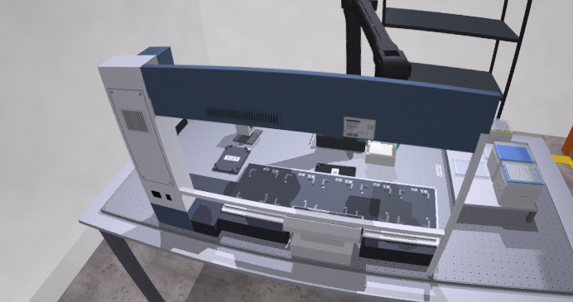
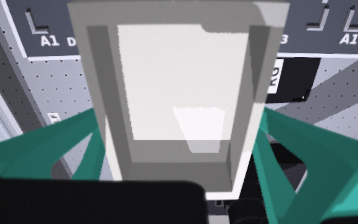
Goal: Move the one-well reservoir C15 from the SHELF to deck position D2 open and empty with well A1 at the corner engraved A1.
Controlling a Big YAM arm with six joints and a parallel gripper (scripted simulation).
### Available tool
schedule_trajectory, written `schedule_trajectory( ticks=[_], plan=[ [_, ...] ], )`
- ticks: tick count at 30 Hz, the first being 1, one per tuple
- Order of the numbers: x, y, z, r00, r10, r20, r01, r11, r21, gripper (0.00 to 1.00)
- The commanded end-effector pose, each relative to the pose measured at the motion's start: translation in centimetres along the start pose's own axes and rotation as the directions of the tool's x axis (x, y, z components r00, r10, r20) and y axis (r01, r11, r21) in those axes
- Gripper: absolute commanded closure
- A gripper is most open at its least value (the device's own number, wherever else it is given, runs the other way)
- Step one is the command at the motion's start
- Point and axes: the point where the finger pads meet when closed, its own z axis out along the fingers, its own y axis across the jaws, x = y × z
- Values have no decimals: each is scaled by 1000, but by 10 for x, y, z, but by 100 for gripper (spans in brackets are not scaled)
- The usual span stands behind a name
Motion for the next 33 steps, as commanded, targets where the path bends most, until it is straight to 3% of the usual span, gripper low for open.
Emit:
schedule_trajectory(
  ticks=[1, 33],
  plan=[
    [-35, 5, -25, 997, -7, 78, 9, 1000, -29, 100],
    [-97, 3, -25, 998, -6, 67, 8, 1000, -22, 100]
  ],
)
